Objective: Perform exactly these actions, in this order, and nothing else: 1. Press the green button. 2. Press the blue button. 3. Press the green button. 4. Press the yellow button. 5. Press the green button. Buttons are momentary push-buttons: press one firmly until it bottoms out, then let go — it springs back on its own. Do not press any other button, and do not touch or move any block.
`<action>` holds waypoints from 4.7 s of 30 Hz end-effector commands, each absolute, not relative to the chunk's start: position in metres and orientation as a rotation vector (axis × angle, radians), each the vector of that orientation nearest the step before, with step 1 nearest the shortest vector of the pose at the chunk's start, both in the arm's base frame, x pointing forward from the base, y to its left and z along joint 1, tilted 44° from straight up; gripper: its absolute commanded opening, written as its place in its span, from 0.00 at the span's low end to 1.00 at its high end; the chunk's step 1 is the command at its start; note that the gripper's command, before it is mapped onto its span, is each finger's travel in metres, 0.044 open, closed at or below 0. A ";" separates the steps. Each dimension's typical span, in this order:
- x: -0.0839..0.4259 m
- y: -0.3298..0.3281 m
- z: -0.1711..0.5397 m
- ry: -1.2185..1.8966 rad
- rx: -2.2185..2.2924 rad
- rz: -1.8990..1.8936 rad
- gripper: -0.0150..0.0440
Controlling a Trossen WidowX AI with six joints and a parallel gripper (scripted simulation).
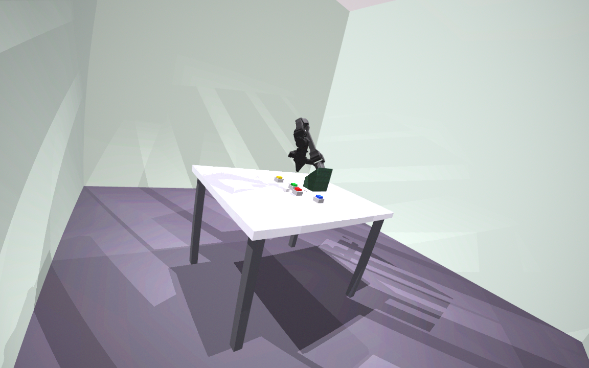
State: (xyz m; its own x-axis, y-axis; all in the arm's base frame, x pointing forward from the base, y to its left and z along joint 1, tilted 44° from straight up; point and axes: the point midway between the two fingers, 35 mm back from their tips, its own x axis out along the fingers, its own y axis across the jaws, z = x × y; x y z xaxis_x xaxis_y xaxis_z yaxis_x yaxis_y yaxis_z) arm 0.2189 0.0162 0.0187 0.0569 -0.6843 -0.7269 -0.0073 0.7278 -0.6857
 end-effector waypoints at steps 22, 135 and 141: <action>0.186 0.175 -0.122 1.451 -0.594 -0.565 0.29; 0.219 -0.034 -0.031 1.448 -0.606 -0.576 0.29; 0.219 -0.041 -0.038 1.448 -0.607 -0.576 0.29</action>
State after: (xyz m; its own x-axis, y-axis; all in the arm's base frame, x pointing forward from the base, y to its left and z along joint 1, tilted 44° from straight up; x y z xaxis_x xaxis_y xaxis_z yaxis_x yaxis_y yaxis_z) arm 0.2208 -0.0358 -0.0343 0.0479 -0.6849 -0.7270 0.0041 0.7280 -0.6856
